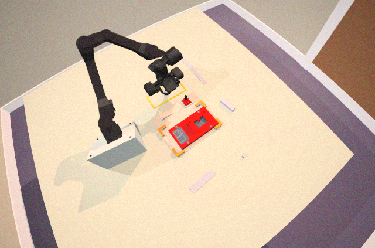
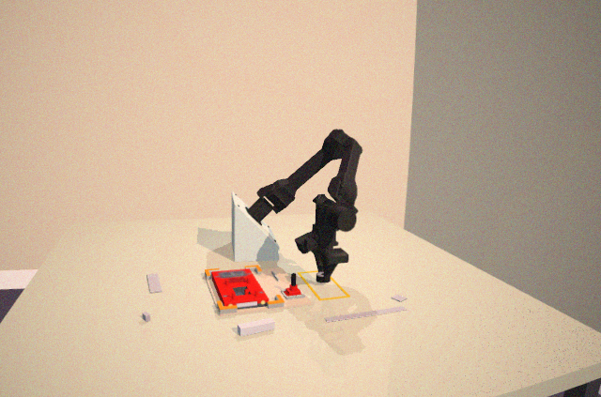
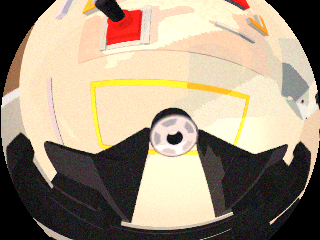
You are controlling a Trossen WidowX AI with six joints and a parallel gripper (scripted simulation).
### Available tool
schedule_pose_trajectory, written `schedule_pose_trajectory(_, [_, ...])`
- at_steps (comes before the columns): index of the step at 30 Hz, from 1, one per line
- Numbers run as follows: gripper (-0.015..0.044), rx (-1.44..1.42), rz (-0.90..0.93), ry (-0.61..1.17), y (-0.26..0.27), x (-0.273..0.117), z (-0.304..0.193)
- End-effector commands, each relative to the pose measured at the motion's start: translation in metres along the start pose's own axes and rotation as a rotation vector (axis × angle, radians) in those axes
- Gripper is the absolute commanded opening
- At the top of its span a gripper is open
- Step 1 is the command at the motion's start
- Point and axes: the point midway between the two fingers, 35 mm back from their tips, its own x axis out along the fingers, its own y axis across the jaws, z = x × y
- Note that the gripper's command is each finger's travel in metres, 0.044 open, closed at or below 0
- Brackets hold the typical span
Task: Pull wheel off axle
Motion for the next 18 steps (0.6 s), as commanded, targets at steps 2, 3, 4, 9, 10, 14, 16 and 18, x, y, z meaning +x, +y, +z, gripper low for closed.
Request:
schedule_pose_trajectory(2, [0.0,0.01,-0.004,-0.002,-0.004,0.016,0.001])
schedule_pose_trajectory(3, [0.0,0.01,-0.004,-0.002,-0.004,0.016,0.001])
schedule_pose_trajectory(4, [0.0,0.01,-0.004,-0.002,-0.004,0.016,0.001])
schedule_pose_trajectory(9, [0.0131,0.002,-0.007,0.002,-0.003,0.013,-0.001])
schedule_pose_trajectory(10, [0.0157,0.002,-0.007,0.002,-0.003,0.013,-0.001])
schedule_pose_trajectory(14, [0.0263,0.002,-0.007,0.002,-0.003,0.013,-0.001])
schedule_pose_trajectory(16, [0.03,0.003,-0.006,0.0,-0.002,0.005,0.0])
schedule_pose_trajectory(18, [0.03,0.005,-0.006,-0.003,-0.001,-0.01,0.0])
